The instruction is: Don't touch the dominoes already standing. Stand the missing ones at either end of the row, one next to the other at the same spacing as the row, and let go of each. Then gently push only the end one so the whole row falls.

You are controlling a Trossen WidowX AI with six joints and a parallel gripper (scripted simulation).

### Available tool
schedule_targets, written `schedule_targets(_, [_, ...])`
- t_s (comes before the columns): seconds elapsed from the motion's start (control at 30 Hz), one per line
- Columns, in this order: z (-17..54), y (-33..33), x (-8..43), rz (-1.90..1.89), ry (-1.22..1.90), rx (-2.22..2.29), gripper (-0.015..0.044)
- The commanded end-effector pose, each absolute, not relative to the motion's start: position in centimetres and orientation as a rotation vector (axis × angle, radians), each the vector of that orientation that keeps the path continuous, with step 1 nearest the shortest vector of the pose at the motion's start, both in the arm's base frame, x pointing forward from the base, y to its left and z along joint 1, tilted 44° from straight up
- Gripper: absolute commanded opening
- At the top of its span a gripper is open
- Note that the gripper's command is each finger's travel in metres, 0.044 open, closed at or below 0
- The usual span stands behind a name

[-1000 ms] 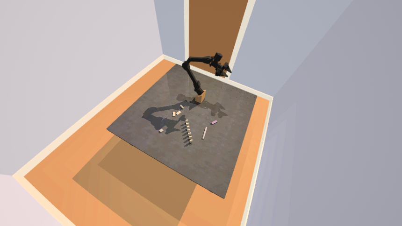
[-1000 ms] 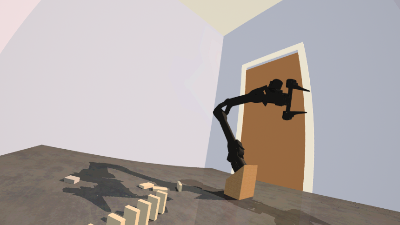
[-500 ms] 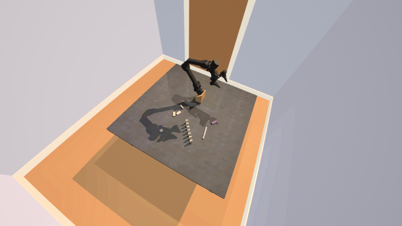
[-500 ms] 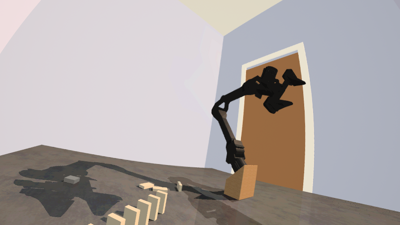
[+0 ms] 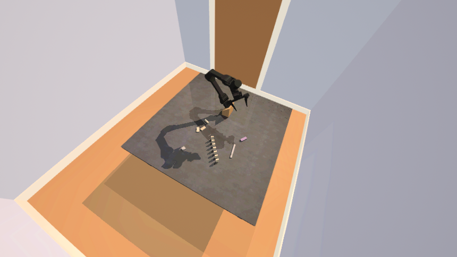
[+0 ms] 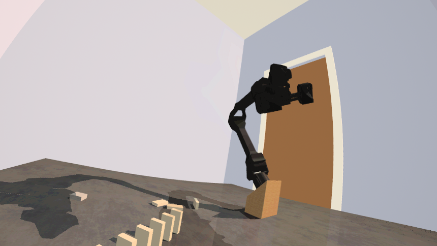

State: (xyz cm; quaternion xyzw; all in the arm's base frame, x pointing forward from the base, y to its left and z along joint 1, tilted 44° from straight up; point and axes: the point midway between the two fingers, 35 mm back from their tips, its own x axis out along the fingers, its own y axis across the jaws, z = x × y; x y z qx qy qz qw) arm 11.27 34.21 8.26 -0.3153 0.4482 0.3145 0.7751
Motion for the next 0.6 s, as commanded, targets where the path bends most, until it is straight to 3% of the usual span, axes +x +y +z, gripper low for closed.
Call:
schedule_targets(0.0, [8.2,30.4,17.7,0.712,0.902,-1.083,0.0440])
schedule_targets(0.57, [8.3,19.0,27.2,0.922,0.943,-1.936,0.0440])
